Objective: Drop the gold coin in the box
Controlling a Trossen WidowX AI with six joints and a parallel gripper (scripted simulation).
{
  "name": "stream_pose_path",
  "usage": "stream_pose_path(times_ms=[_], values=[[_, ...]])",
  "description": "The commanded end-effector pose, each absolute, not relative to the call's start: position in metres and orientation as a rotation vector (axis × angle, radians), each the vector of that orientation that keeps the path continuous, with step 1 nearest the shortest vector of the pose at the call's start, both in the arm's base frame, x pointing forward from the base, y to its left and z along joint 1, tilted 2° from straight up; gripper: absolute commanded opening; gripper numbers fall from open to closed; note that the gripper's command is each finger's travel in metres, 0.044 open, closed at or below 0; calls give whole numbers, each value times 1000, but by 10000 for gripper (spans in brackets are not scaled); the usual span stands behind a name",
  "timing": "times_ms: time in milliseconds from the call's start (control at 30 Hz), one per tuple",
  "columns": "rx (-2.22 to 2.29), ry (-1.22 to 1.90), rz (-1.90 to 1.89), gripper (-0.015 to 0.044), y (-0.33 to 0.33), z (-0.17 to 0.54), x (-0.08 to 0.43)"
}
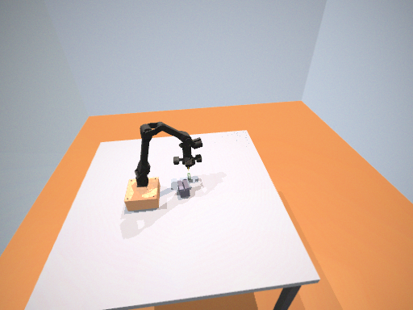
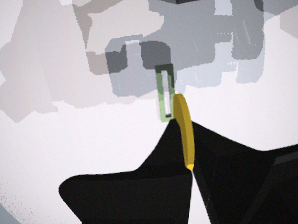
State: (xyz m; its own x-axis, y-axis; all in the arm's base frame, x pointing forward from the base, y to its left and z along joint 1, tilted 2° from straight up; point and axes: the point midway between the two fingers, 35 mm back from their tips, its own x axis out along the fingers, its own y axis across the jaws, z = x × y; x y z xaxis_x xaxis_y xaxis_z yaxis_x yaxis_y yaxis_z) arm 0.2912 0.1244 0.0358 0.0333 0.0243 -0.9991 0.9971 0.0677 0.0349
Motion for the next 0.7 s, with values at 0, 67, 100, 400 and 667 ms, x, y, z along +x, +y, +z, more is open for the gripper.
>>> stream_pose_path(times_ms=[0,67,100,400,667], values=[[1196,1226,-1110,0,125,47,293],[1196,1226,-1110,0,124,52,292],[1196,1226,-1110,0,124,55,292],[1182,1234,-1096,0,124,69,290],[1085,1286,-1001,0,133,71,291]])
